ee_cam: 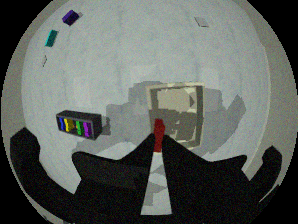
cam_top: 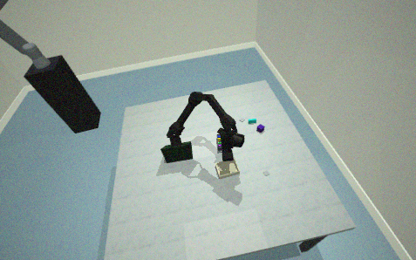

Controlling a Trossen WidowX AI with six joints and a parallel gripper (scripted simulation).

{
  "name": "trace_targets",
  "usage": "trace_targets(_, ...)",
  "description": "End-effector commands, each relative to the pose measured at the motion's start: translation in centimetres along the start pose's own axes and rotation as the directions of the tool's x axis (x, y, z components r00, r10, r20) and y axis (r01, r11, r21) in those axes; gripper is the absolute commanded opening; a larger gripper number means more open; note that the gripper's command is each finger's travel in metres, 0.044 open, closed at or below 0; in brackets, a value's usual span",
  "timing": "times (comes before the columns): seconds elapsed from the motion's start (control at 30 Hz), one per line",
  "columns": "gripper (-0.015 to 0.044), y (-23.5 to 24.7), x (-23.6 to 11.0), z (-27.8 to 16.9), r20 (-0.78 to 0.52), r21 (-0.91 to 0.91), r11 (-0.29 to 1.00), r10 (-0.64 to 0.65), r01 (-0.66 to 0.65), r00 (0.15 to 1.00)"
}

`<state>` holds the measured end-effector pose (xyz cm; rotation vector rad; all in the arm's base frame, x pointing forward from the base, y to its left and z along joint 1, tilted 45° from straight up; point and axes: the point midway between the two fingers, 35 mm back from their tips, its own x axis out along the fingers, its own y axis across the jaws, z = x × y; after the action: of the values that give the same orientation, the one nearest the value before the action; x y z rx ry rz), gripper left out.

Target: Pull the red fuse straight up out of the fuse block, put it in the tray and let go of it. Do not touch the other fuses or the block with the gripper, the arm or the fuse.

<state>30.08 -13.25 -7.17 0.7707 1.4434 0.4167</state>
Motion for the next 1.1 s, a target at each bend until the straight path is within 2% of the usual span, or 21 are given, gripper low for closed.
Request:
trace_targets(0.0,0.0000,-2.5,0.3,-0.3,-0.005,-0.004,1.000,0.003,-0.003,1.000)
trace_targets(0.17,0.0000,-4.5,0.5,-0.6,-0.006,-0.006,1.000,0.008,-0.008,1.000)
trace_targets(1.07,0.0000,-4.4,4.3,-0.6,-0.005,-0.006,1.000,0.010,-0.010,1.000)
